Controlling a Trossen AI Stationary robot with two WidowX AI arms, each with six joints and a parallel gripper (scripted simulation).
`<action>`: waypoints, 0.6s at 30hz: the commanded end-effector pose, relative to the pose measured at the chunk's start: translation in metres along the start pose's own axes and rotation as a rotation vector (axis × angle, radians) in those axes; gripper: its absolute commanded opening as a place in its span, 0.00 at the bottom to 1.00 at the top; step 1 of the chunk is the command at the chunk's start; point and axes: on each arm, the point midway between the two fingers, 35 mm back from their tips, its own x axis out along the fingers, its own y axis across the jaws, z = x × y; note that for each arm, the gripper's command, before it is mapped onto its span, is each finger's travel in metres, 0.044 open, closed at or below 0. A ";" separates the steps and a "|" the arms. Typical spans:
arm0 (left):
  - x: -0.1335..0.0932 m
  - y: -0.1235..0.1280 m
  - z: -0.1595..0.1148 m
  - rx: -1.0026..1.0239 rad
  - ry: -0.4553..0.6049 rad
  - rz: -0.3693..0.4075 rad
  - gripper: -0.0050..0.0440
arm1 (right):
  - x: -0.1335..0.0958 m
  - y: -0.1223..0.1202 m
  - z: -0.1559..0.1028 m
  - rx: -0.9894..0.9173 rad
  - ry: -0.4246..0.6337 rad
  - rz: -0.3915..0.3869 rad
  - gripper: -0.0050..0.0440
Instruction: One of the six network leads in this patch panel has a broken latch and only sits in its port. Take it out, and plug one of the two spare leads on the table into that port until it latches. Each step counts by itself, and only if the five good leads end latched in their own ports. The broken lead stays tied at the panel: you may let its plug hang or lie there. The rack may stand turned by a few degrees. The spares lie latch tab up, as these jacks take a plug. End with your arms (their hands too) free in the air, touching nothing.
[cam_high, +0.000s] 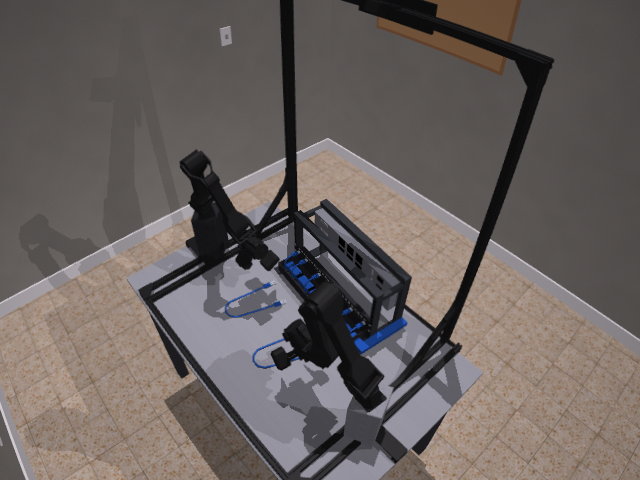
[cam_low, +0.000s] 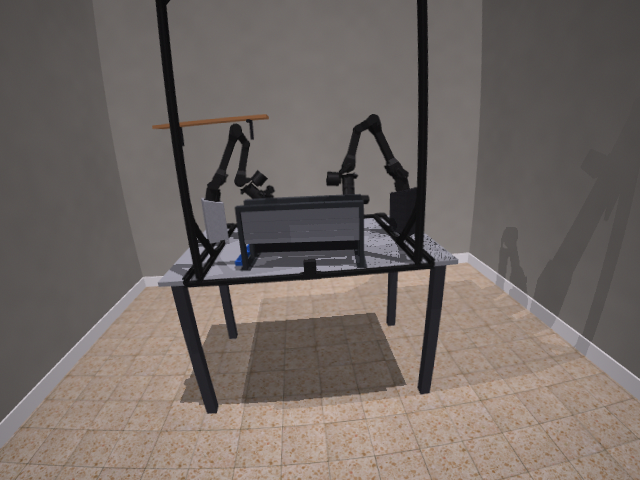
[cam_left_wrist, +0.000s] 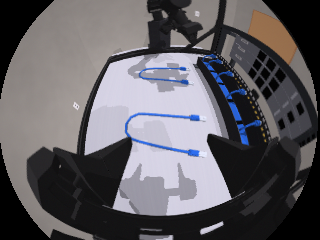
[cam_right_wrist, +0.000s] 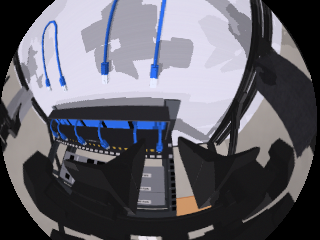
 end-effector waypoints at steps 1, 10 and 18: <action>0.000 0.000 0.000 0.000 0.000 0.000 1.00 | 0.027 0.030 -0.044 0.028 -0.050 0.000 0.46; 0.000 0.000 0.000 0.000 0.000 0.000 1.00 | 0.027 0.030 -0.044 0.028 -0.050 0.000 0.46; 0.000 0.000 0.000 0.000 0.000 0.000 1.00 | 0.048 0.053 -0.077 0.065 -0.098 -0.007 0.46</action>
